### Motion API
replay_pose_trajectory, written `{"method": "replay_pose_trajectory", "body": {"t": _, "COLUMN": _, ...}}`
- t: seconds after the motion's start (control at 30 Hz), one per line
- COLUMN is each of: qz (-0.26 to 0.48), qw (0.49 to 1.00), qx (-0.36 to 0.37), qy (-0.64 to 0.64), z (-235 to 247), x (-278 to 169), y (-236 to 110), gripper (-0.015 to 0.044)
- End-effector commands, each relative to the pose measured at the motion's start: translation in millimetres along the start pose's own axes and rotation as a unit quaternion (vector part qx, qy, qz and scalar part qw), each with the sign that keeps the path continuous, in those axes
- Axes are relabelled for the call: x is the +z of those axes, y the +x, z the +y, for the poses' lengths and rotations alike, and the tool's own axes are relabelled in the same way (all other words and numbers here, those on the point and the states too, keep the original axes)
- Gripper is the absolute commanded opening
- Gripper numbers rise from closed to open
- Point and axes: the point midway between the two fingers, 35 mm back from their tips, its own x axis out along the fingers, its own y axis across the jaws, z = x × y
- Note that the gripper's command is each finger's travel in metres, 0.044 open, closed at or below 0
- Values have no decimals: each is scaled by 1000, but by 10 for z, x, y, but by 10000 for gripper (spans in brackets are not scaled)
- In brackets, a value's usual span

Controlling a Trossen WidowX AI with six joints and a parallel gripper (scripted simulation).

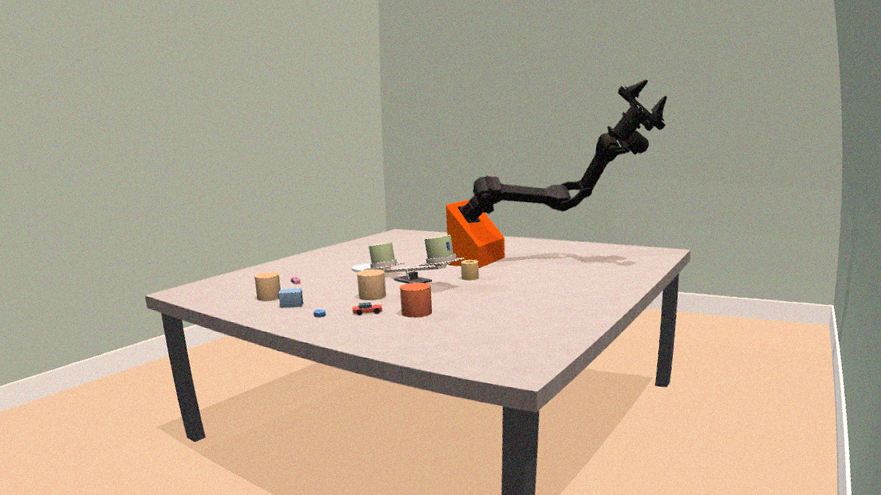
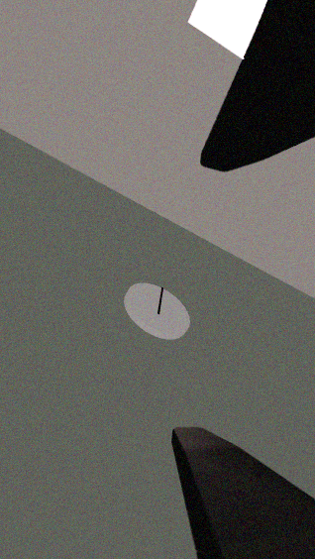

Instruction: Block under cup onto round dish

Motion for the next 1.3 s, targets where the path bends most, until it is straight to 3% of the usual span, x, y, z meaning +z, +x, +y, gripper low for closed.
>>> {"method": "replay_pose_trajectory", "body": {"t": 0.0, "qz": 76, "qw": 996, "qx": 1, "qy": -37, "z": -96, "x": -598, "y": 39, "gripper": 440}}
{"method": "replay_pose_trajectory", "body": {"t": 0.3, "qz": 211, "qw": 973, "qx": 8, "qy": -97, "z": -311, "x": -1602, "y": -86, "gripper": 440}}
{"method": "replay_pose_trajectory", "body": {"t": 0.6, "qz": 347, "qw": 927, "qx": 18, "qy": -142, "z": -610, "x": -2546, "y": -430, "gripper": 440}}
{"method": "replay_pose_trajectory", "body": {"t": 0.93, "qz": 495, "qw": 852, "qx": 29, "qy": -168, "z": -1003, "x": -3440, "y": -1060, "gripper": 440}}
{"method": "replay_pose_trajectory", "body": {"t": 1.27, "qz": 631, "qw": 757, "qx": 38, "qy": -164, "z": -1398, "x": -4091, "y": -1901, "gripper": 440}}
